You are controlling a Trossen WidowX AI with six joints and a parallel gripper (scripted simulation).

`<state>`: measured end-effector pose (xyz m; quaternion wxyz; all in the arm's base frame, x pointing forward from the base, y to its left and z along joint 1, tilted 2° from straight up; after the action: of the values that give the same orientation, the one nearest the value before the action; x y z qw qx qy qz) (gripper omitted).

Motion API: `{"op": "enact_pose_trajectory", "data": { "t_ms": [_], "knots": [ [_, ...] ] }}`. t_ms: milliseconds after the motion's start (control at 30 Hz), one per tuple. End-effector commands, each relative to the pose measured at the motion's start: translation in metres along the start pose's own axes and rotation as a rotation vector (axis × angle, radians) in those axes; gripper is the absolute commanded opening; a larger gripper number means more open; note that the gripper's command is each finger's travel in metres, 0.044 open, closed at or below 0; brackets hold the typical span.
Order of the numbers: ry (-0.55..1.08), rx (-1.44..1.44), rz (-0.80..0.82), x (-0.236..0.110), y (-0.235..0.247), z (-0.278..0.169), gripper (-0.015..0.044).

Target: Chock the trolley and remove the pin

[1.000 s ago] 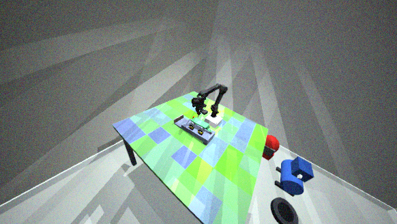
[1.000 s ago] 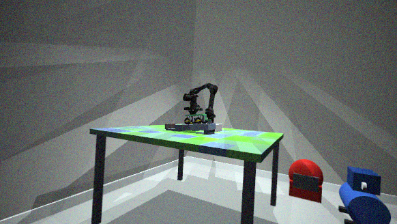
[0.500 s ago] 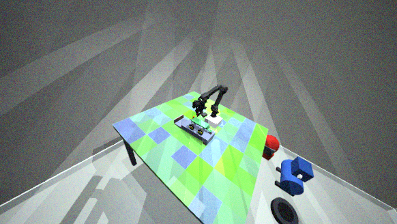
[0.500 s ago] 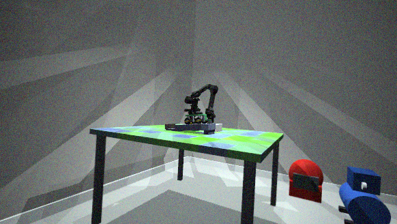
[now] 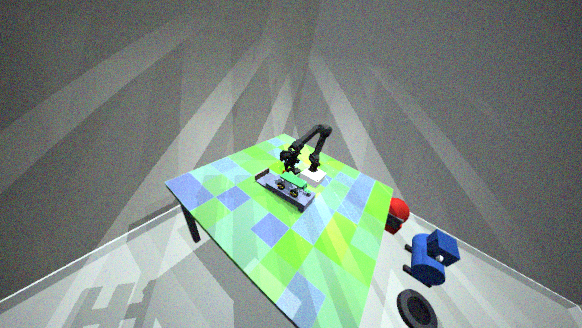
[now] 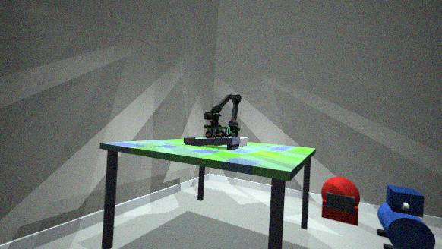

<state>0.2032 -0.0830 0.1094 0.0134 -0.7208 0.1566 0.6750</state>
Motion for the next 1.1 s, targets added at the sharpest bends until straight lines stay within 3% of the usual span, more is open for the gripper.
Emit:
{"op": "enact_pose_trajectory", "data": {
  "t_ms": [0, 200, 1067],
  "knots": [
    [0.000, -0.002, 0.005, 0.002, 0.001, 0.000, 0.0053],
    [0.000, -0.002, 0.005, 0.002, -0.003, 0.001, 0.0190],
    [-0.001, -0.002, 0.003, 0.006, -0.022, 0.006, 0.0190]
  ]
}}
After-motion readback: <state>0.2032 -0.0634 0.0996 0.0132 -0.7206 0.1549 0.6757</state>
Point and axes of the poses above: the point midway between the two fingers, 35 mm back from their tips, its own x axis out along the fingers, its own y axis across the jaws, z = x × y, the point moved 8 cm from there along -x, back along the fingers, and after that the axes turned 15 degrees about x, right-handed, at the moved point
